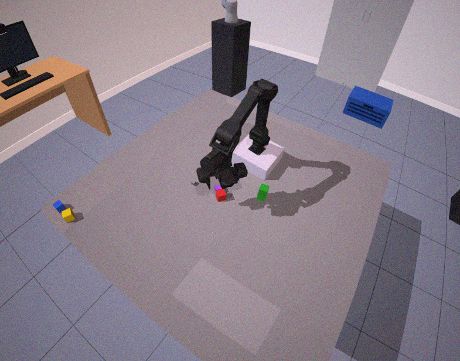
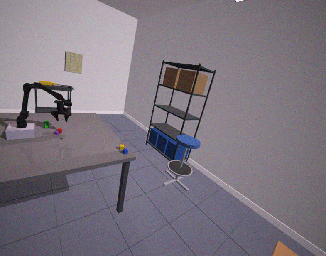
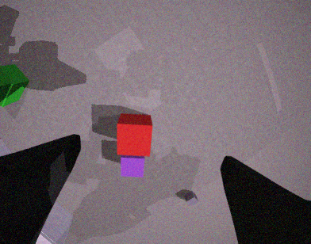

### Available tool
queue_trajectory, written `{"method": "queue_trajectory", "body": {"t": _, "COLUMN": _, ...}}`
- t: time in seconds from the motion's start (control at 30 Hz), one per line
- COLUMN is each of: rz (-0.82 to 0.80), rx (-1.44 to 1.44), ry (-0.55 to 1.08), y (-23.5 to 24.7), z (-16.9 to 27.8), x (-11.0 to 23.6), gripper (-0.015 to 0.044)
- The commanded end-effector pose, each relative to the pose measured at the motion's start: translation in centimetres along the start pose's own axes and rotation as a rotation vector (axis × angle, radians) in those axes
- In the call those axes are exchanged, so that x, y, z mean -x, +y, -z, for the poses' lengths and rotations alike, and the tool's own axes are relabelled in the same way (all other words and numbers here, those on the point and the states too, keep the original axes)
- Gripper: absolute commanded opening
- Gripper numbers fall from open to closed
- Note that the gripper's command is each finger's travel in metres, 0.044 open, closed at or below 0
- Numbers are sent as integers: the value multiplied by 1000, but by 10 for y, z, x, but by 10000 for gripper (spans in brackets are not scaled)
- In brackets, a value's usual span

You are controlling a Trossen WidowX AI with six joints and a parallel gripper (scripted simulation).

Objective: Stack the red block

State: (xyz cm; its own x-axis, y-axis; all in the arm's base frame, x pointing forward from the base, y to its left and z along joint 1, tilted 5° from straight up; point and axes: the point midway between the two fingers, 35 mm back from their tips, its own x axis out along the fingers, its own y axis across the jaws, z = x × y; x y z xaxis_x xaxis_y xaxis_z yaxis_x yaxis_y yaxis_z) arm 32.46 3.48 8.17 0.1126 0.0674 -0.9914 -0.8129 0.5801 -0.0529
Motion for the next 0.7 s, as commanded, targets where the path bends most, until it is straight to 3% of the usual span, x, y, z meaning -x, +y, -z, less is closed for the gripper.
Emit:
{"method": "queue_trajectory", "body": {"t": 0.0, "rz": -84, "rx": 60, "ry": 37, "y": 2, "z": 30, "x": -10, "gripper": 440}}
{"method": "queue_trajectory", "body": {"t": 0.33, "rz": -88, "rx": 63, "ry": 38, "y": 5, "z": 31, "x": -8, "gripper": 440}}
{"method": "queue_trajectory", "body": {"t": 0.67, "rz": -88, "rx": 63, "ry": 38, "y": 13, "z": 33, "x": -60, "gripper": 440}}
